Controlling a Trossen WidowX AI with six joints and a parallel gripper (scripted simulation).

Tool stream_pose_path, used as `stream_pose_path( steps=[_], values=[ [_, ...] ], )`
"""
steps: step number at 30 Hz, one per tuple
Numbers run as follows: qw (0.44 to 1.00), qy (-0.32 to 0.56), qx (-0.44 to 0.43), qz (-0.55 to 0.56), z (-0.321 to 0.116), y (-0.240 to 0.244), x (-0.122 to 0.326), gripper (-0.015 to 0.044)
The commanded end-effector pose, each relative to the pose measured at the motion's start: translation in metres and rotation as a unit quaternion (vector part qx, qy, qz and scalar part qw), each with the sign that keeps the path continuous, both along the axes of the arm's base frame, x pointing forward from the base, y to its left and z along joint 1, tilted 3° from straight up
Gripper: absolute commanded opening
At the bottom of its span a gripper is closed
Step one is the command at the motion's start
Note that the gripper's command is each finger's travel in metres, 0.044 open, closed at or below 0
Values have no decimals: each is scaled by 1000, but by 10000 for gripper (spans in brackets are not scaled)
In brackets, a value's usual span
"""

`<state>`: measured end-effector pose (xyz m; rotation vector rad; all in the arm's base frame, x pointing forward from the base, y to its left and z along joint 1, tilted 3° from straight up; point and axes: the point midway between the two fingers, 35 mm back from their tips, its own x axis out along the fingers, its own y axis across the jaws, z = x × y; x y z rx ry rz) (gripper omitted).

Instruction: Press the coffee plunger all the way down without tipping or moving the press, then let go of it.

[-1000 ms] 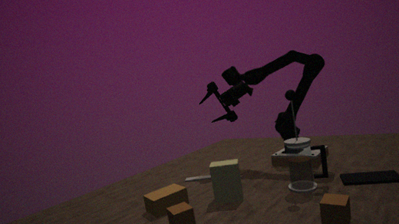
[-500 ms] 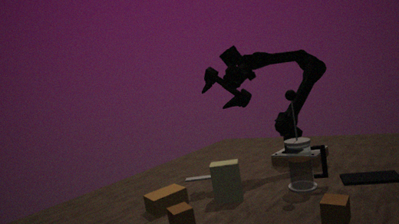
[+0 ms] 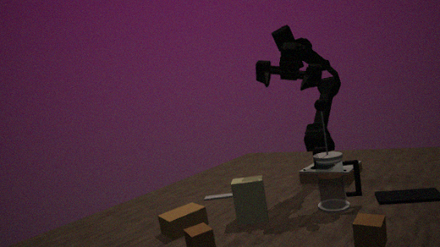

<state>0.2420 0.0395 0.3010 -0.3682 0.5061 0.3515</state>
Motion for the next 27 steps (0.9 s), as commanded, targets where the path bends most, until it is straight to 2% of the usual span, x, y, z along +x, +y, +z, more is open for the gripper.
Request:
stream_pose_path(
  steps=[1, 6, 10, 17, 27],
  values=[
    [998, 21, 61, 17, 13, 33, -22, 440],
    [990, 55, 123, 35, 21, 60, -50, 440],
    [990, 57, 125, 35, 13, 60, -51, 440],
    [990, 56, 125, 35, -38, 60, -53, 440],
    [990, 56, 125, 36, -41, 63, -47, 440]
  ],
)
